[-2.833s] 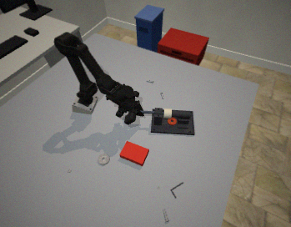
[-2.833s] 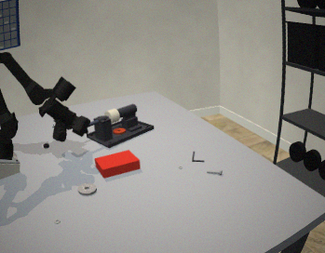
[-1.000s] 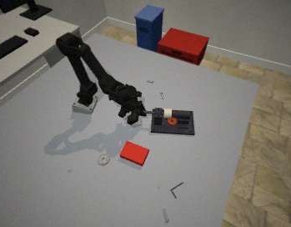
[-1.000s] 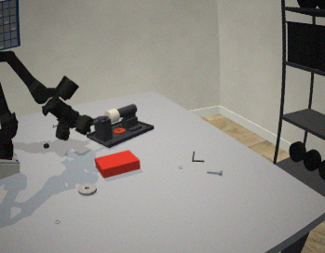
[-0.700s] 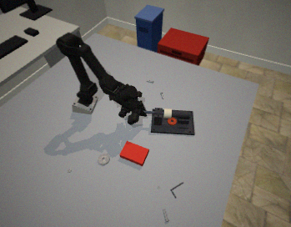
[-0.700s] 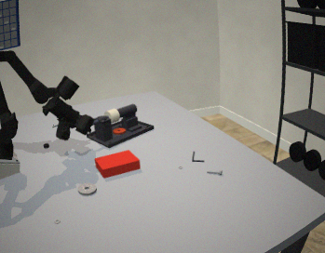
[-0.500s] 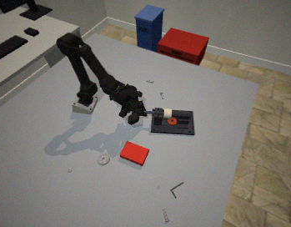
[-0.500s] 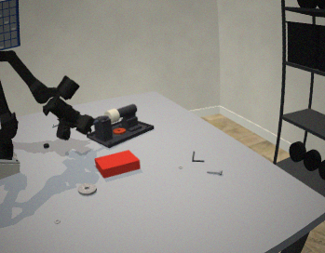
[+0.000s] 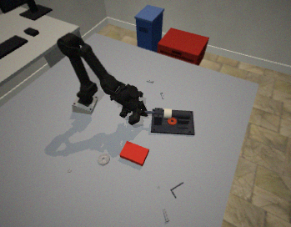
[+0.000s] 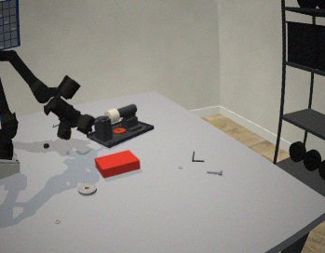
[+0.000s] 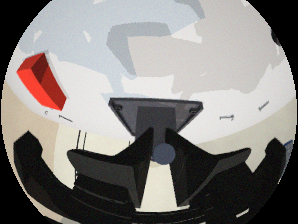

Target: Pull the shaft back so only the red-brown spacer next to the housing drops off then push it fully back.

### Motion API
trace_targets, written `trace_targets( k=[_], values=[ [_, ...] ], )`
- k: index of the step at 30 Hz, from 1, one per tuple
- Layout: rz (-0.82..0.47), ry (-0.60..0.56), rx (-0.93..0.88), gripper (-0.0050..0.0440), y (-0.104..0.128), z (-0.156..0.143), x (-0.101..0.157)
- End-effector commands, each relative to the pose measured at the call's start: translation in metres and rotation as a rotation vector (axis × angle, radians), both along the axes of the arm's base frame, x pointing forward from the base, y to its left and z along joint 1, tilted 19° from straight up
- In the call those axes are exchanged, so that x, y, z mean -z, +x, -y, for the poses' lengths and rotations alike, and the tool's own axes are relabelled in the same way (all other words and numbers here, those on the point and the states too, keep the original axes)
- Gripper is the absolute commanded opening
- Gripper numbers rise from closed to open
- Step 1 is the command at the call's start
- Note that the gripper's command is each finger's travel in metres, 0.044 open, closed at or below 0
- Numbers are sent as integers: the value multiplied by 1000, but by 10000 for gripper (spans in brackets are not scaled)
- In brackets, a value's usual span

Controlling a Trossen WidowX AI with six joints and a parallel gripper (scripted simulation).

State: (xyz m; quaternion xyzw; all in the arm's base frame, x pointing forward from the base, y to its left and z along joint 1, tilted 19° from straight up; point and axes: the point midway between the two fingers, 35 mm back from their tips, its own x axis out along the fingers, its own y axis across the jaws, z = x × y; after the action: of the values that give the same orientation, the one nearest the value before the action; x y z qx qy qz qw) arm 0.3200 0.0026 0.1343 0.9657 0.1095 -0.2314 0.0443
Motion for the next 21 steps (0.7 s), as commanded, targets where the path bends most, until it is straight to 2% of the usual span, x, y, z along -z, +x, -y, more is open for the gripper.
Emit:
trace_targets(
  k=[1, 21],
  values=[
    [10, 3, -5, 0, 3, -1, -4],
    [10, 3, -5, 0, 7, -2, -5]
  ],
)
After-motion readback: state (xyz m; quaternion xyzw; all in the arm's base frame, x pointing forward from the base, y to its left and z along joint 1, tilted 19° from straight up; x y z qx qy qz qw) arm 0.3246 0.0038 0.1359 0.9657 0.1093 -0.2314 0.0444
